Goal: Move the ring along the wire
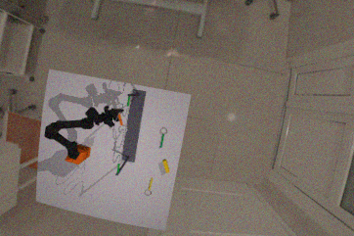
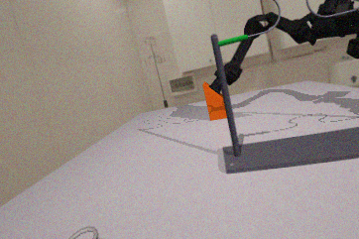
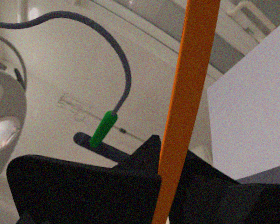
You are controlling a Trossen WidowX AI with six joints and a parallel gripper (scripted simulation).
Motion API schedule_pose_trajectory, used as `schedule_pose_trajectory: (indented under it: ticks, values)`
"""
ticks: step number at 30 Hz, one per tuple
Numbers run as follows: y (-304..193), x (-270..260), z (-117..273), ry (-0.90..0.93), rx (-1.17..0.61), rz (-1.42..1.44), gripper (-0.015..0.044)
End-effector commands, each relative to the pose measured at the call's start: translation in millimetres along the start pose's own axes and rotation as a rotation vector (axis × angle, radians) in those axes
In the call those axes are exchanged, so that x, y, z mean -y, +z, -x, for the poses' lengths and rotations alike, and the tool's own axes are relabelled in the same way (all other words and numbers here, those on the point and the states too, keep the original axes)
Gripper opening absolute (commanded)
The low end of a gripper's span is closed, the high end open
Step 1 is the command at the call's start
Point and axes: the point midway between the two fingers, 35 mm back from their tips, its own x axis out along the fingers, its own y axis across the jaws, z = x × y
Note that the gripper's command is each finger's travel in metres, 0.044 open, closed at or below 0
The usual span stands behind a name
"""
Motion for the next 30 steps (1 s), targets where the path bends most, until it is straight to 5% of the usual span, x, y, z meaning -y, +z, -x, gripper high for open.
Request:
schedule_pose_trajectory:
  ticks: [1,30]
  values:
    - [1,16,3,-0.051,-0.012,0.078,-0.0150]
    - [39,108,37,-0.399,-0.092,0.676,-0.0150]
